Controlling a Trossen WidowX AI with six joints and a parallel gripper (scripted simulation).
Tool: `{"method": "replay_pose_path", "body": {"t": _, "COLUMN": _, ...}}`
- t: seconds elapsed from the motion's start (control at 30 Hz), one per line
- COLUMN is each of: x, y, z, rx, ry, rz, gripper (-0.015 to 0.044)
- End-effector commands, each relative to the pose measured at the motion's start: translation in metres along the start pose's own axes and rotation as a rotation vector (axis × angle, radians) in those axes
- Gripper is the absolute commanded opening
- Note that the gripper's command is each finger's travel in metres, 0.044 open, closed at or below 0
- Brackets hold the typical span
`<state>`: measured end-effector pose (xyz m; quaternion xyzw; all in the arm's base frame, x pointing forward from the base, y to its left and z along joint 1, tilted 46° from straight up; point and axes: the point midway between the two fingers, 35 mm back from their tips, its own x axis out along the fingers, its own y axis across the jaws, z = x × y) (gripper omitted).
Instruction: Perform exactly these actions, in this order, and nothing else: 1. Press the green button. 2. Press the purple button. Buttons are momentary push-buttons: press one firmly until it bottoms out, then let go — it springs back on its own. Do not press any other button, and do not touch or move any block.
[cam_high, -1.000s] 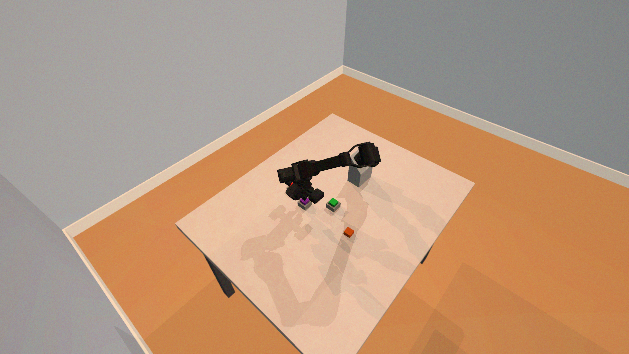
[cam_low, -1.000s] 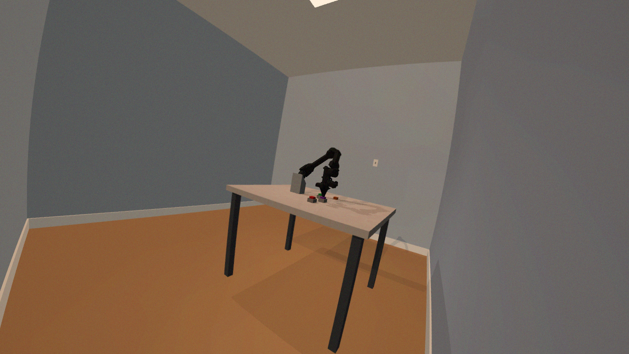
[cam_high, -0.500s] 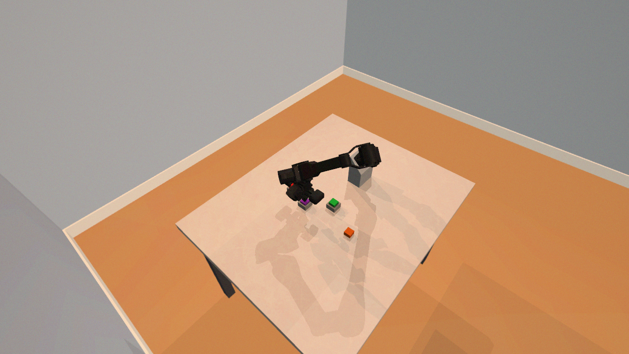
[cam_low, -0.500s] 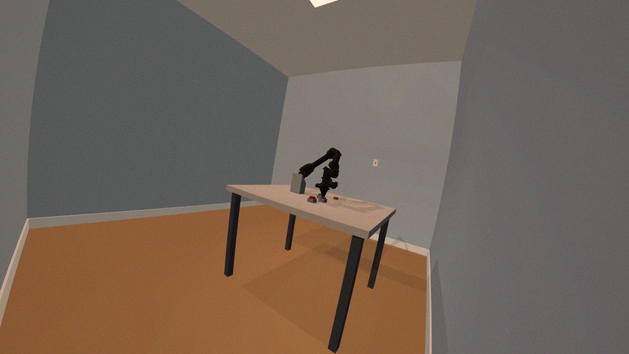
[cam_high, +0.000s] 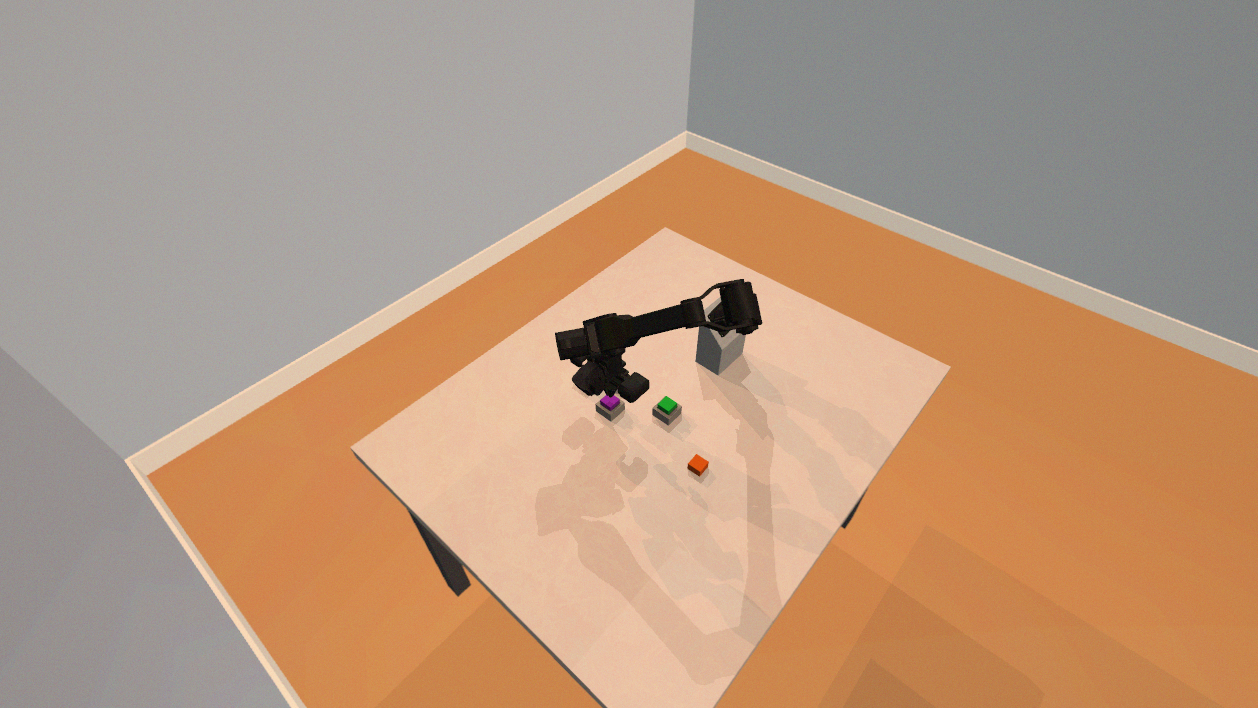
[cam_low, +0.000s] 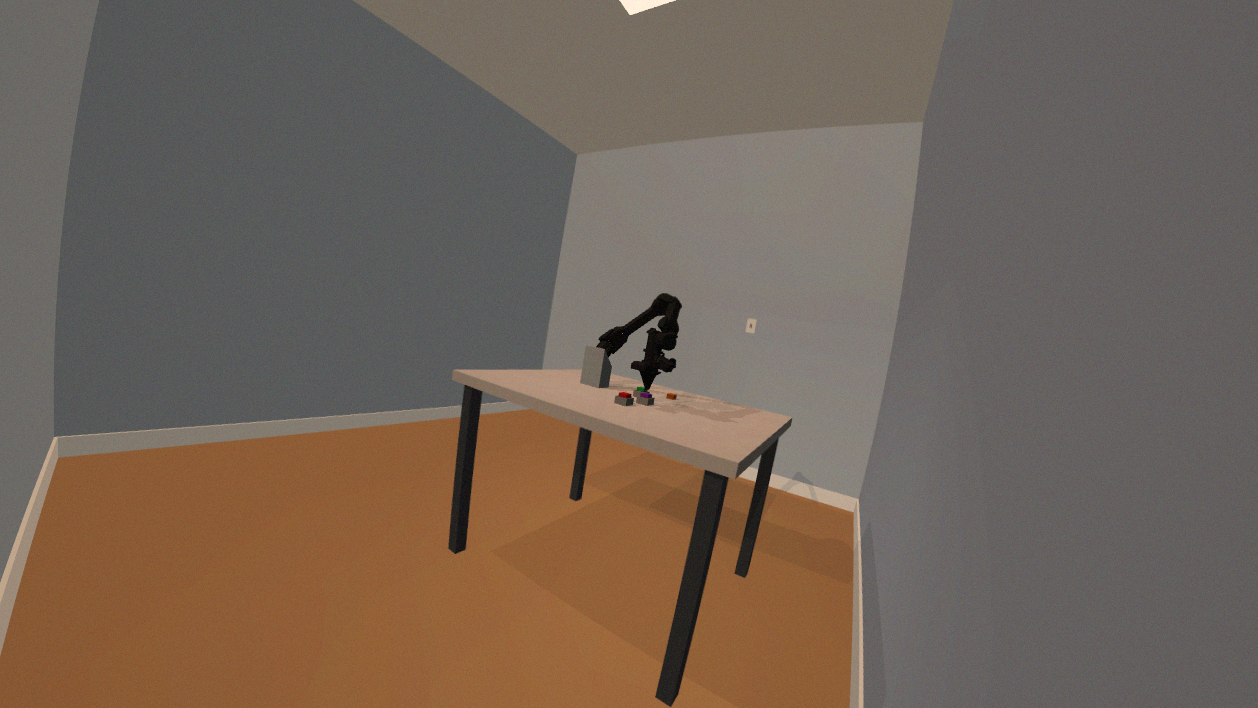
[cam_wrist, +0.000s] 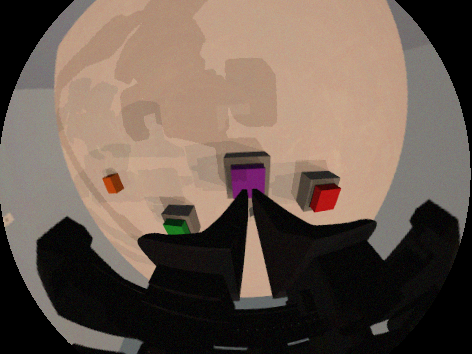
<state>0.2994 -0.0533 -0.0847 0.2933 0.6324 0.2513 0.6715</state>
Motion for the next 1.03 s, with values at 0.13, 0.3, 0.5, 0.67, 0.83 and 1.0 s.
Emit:
{"method": "replay_pose_path", "body": {"t": 0.13, "x": -0.023, "y": 0.039, "z": 0.011, "rx": -0.003, "ry": -0.001, "rz": -0.017, "gripper": 0.0125}}
{"method": "replay_pose_path", "body": {"t": 0.3, "x": -0.042, "y": 0.119, "z": 0.015, "rx": -0.001, "ry": -0.002, "rz": -0.03, "gripper": 0.0256}}
{"method": "replay_pose_path", "body": {"t": 0.5, "x": -0.058, "y": 0.211, "z": -0.008, "rx": -0.002, "ry": -0.004, "rz": -0.023, "gripper": 0.04}}
{"method": "replay_pose_path", "body": {"t": 0.67, "x": -0.07, "y": 0.276, "z": -0.047, "rx": -0.003, "ry": -0.001, "rz": -0.001, "gripper": 0.04}}
{"method": "replay_pose_path", "body": {"t": 0.83, "x": -0.072, "y": 0.288, "z": -0.058, "rx": -0.003, "ry": 0.001, "rz": 0.006, "gripper": 0.04}}
{"method": "replay_pose_path", "body": {"t": 1.0, "x": -0.072, "y": 0.288, "z": -0.058, "rx": -0.003, "ry": 0.001, "rz": 0.006, "gripper": 0.04}}
